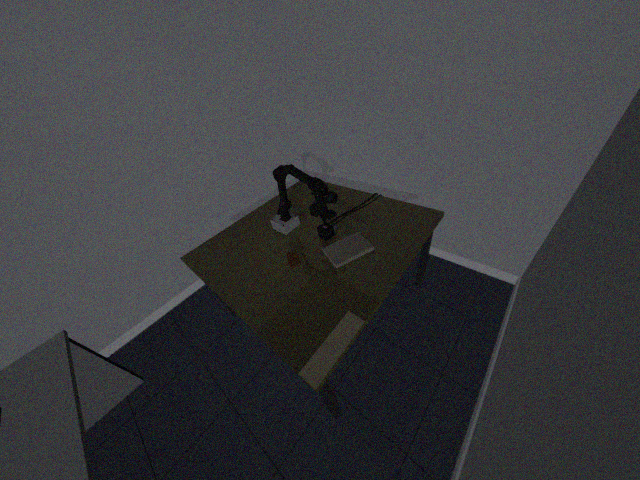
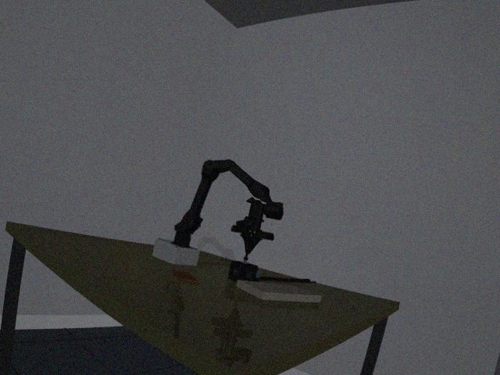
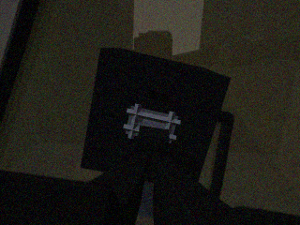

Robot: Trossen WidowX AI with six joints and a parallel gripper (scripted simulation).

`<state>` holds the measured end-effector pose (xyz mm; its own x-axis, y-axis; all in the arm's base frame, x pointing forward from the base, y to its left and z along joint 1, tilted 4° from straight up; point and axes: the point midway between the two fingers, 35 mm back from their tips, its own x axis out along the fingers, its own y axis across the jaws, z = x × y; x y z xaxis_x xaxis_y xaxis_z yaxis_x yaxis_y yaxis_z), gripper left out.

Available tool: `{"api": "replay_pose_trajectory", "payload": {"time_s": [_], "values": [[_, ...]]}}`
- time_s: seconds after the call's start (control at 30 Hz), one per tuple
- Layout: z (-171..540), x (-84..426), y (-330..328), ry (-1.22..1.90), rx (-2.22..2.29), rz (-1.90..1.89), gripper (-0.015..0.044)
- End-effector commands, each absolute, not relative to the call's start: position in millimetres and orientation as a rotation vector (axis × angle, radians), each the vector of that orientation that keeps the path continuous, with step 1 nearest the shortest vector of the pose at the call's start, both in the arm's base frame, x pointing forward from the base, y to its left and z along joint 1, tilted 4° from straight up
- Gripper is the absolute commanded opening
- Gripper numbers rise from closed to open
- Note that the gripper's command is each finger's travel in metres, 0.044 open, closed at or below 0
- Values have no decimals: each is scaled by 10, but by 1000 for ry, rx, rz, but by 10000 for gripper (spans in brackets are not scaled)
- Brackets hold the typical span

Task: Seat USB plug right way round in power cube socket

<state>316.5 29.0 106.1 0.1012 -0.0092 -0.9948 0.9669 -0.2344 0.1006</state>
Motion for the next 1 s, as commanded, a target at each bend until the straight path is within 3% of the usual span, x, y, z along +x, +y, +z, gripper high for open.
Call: {"api": "replay_pose_trajectory", "payload": {"time_s": [0.0,0.97], "values": [[1118,3179,293,1008,1435,-1293,0],[1287,3161,295,1008,1435,-1293,0]]}}
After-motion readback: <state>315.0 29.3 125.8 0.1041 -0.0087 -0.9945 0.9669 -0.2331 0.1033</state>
